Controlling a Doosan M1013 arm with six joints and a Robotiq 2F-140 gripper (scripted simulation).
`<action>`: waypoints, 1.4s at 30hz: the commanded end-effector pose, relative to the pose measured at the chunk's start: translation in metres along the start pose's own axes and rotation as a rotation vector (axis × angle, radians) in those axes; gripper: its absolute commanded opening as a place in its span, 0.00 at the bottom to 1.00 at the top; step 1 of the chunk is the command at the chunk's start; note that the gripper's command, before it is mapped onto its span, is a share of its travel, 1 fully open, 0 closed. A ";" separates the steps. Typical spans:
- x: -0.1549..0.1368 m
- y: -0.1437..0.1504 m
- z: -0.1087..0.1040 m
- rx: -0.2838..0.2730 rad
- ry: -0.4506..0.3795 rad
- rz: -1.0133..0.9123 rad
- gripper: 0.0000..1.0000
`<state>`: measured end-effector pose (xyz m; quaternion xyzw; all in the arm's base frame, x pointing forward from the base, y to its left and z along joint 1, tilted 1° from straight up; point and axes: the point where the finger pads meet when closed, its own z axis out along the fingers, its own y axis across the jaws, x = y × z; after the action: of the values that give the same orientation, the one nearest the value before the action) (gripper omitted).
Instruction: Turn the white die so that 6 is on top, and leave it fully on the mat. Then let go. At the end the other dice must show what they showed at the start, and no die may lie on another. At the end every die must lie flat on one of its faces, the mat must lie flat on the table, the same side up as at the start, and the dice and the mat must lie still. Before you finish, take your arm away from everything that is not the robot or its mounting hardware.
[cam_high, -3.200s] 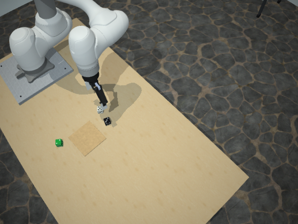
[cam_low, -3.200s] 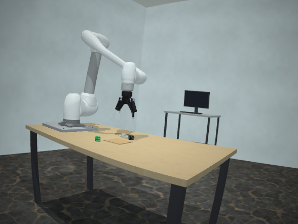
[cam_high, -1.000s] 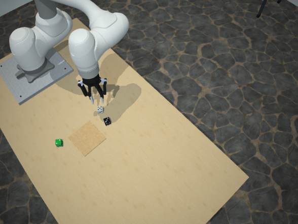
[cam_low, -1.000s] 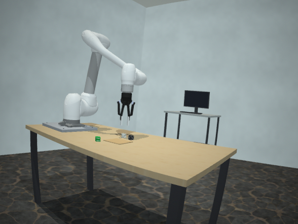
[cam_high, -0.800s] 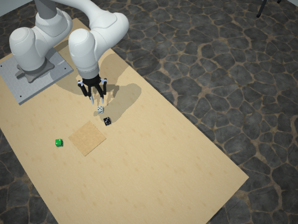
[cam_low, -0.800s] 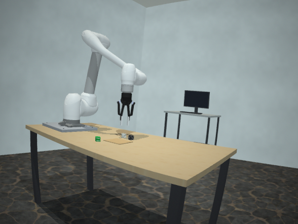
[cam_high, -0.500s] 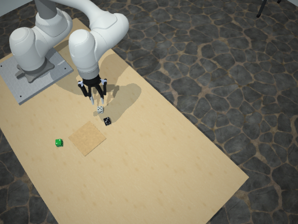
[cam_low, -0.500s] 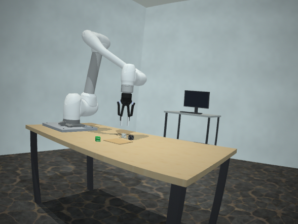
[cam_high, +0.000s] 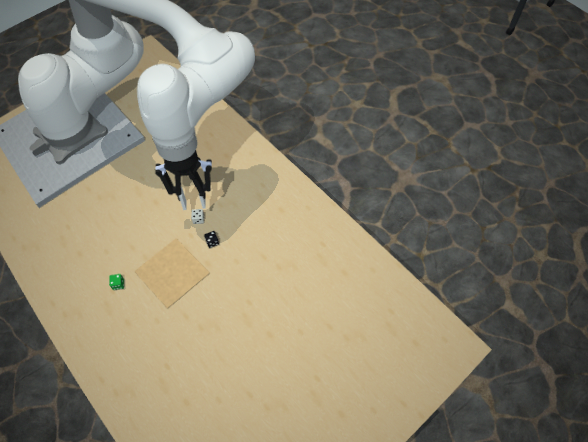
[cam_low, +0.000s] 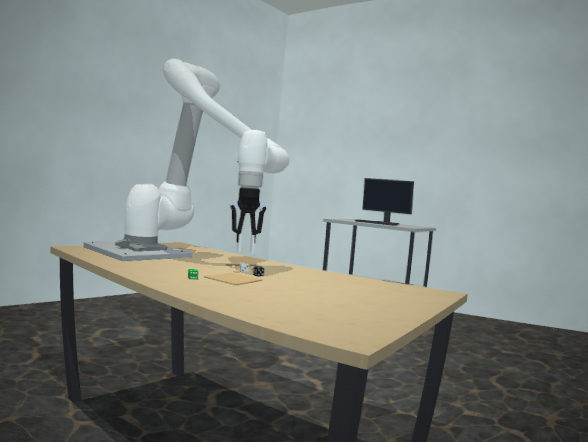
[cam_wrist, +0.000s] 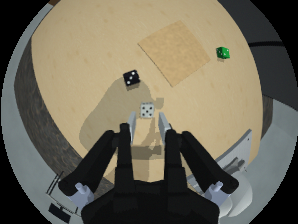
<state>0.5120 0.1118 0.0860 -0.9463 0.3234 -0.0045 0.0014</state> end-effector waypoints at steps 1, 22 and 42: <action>0.000 0.000 0.004 0.000 0.000 0.000 0.28; 0.000 0.000 0.029 0.000 0.000 0.000 0.28; 0.000 0.000 0.033 0.000 0.000 0.000 0.28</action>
<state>0.5123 0.1114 0.0525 -0.9463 0.3234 -0.0045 0.0014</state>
